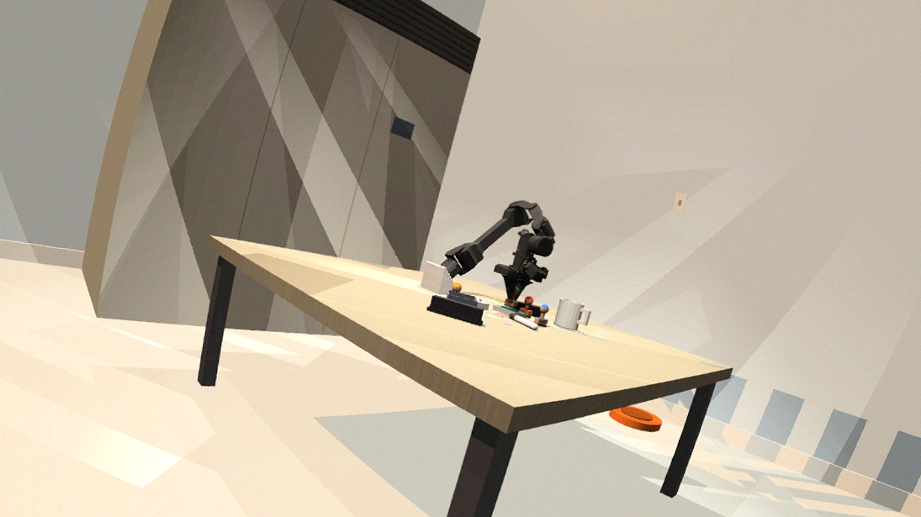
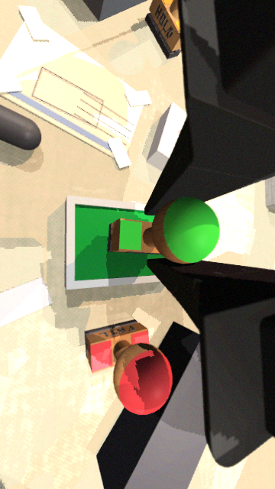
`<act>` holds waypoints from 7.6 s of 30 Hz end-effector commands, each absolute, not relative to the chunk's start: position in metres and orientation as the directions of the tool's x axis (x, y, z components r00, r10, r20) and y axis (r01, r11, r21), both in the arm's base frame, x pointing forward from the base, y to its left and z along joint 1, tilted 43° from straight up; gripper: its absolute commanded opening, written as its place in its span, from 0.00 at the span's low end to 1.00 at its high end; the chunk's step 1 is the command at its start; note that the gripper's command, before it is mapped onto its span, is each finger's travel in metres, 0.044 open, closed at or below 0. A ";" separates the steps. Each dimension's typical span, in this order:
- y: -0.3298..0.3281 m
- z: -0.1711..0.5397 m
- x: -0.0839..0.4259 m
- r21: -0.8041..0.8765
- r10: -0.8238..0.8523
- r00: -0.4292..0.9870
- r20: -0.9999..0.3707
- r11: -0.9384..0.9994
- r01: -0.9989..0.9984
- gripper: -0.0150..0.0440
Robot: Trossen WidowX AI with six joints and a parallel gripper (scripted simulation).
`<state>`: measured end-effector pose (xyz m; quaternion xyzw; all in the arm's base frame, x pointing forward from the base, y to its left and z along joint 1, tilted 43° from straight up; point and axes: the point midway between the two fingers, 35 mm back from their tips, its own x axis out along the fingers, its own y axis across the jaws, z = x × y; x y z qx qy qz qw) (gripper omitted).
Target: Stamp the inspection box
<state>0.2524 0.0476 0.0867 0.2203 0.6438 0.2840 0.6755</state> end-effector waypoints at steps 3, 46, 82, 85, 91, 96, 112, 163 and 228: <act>0.050 0.085 0.253 0.667 0.671 0.014 -0.742 0.739 -0.097 0.25; 0.055 0.079 0.253 0.667 0.671 0.014 -0.741 0.739 -0.100 0.25; 0.055 0.080 0.253 0.667 0.671 0.014 -0.741 0.739 -0.100 0.25; 0.055 0.080 0.253 0.667 0.671 0.014 -0.741 0.739 -0.100 0.25; 0.055 0.080 0.253 0.667 0.671 0.014 -0.741 0.739 -0.100 0.25; 0.055 0.080 0.253 0.667 0.671 0.014 -0.741 0.739 -0.100 0.25; 0.051 0.084 0.252 0.666 0.671 0.014 -0.742 0.739 -0.100 0.25; -0.017 0.095 0.277 0.665 0.666 0.015 -0.746 0.746 -0.028 0.25; -0.044 0.028 0.303 0.664 0.664 0.021 -0.747 0.745 0.060 0.25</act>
